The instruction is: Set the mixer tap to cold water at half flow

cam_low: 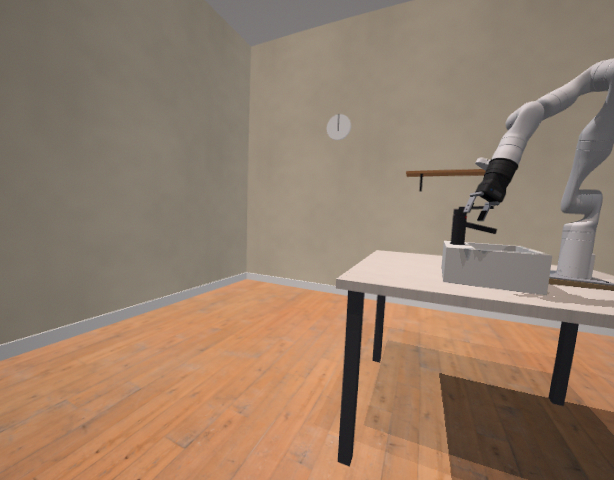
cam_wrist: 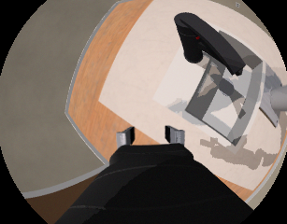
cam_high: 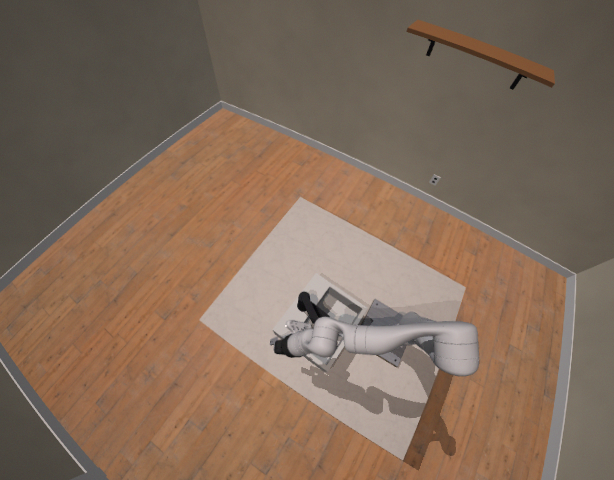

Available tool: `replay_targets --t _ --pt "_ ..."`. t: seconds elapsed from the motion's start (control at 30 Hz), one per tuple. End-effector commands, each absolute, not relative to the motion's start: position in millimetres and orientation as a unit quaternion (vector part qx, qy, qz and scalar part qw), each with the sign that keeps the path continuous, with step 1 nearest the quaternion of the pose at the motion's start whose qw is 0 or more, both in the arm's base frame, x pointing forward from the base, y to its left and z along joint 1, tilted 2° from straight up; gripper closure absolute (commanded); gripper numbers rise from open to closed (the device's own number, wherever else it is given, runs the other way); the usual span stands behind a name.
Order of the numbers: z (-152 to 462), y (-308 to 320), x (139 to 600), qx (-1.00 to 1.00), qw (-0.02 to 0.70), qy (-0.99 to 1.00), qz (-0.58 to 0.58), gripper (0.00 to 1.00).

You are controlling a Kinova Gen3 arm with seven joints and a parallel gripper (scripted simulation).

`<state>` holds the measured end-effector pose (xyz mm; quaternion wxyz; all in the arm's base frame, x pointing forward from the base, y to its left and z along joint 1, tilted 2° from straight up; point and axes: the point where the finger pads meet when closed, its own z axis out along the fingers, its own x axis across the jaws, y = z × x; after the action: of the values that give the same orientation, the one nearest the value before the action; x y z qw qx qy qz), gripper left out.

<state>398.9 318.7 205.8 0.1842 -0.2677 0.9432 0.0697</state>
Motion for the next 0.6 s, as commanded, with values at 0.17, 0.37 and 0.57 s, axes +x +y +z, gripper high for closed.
replay_targets --t 0.17,0.37,0.57 --pt "235 296 399 -0.323 0.149 0.933 0.057 0.0" --pt "246 280 394 -0.354 0.126 0.926 0.045 0.0" --pt "250 274 392 -0.364 0.119 0.923 0.041 0.0"
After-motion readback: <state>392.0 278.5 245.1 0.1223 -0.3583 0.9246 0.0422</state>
